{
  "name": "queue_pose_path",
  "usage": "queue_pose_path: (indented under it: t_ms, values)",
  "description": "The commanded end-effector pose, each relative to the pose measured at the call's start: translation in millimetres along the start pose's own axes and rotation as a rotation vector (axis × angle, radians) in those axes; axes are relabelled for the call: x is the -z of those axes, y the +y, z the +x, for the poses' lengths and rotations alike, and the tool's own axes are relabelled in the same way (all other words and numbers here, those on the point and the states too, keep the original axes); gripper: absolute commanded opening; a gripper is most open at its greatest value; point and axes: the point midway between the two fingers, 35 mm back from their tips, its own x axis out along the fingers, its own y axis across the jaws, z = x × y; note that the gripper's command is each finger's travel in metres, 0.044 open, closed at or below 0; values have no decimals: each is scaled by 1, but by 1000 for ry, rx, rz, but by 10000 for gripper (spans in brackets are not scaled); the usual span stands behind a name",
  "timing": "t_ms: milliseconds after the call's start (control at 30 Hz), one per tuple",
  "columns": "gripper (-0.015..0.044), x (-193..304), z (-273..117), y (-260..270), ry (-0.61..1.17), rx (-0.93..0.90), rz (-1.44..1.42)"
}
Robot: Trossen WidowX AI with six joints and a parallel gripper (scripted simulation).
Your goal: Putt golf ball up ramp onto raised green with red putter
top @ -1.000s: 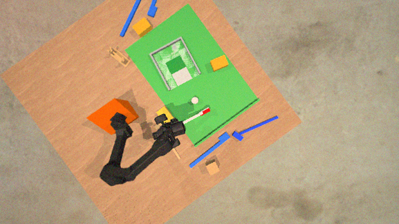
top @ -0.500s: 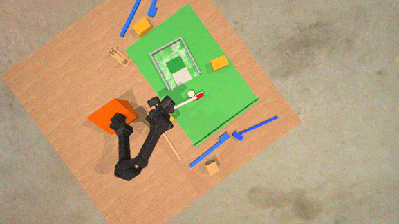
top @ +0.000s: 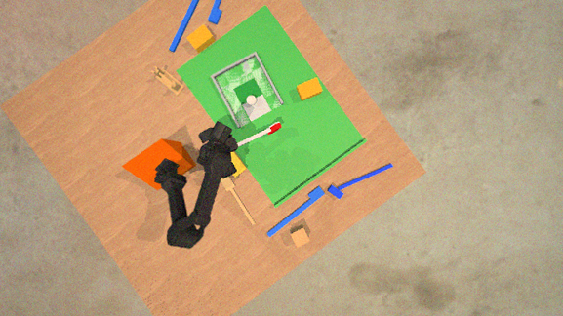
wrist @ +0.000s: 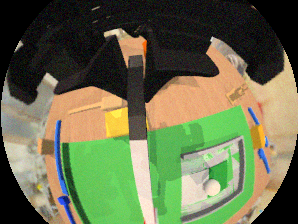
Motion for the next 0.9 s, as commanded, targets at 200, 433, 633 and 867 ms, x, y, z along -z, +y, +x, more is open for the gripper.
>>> queue_pose_path:
  t_ms: [200, 433, 633, 867]
  values:
    - [0, 0, -27, 0, -6, -1, 1]
    - [0, 0, -27, 0, -6, -1, 1]
    - [0, 0, -27, 0, -6, -1, 1]
    - [0, 0, -27, 0, -6, -1, 1]
